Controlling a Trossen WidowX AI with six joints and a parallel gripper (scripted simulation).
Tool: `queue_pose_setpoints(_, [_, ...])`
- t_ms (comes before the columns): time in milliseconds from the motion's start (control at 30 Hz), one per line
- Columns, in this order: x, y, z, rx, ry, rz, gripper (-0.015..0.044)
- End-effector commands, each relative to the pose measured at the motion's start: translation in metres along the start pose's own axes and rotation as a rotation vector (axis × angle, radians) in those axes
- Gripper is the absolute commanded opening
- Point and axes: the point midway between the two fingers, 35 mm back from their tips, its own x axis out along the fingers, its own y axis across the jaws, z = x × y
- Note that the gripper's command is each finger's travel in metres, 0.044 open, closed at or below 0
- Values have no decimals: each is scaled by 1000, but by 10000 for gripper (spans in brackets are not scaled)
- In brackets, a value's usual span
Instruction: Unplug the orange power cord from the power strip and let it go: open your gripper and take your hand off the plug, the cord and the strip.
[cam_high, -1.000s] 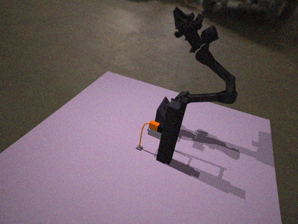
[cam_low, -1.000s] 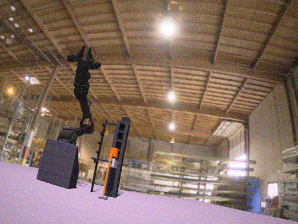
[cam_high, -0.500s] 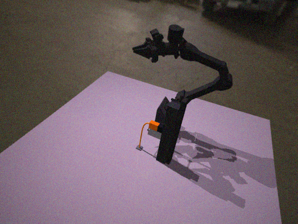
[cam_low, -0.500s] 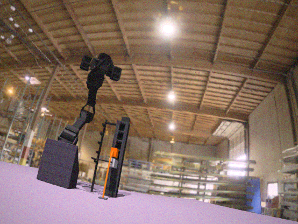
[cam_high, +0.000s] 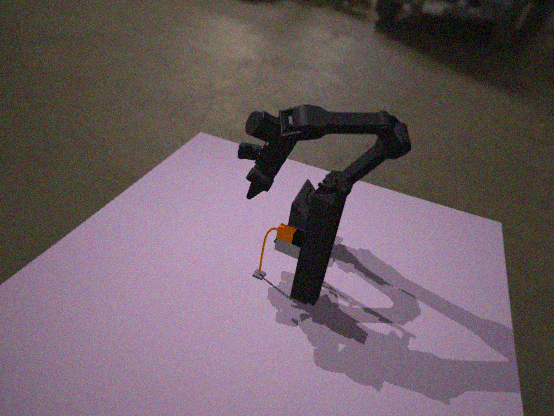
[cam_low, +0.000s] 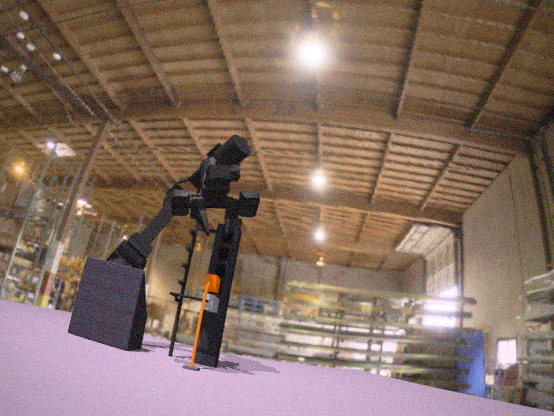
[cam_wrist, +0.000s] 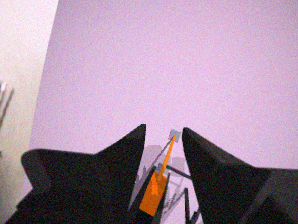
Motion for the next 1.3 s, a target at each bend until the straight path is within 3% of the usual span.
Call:
queue_pose_setpoints(0, [27,0,-44,129,223,-161,160])
queue_pose_setpoints(133, [39,-2,-73,215,344,-284,160])
queue_pose_setpoints(1267, [27,8,-110,215,346,-284,160])
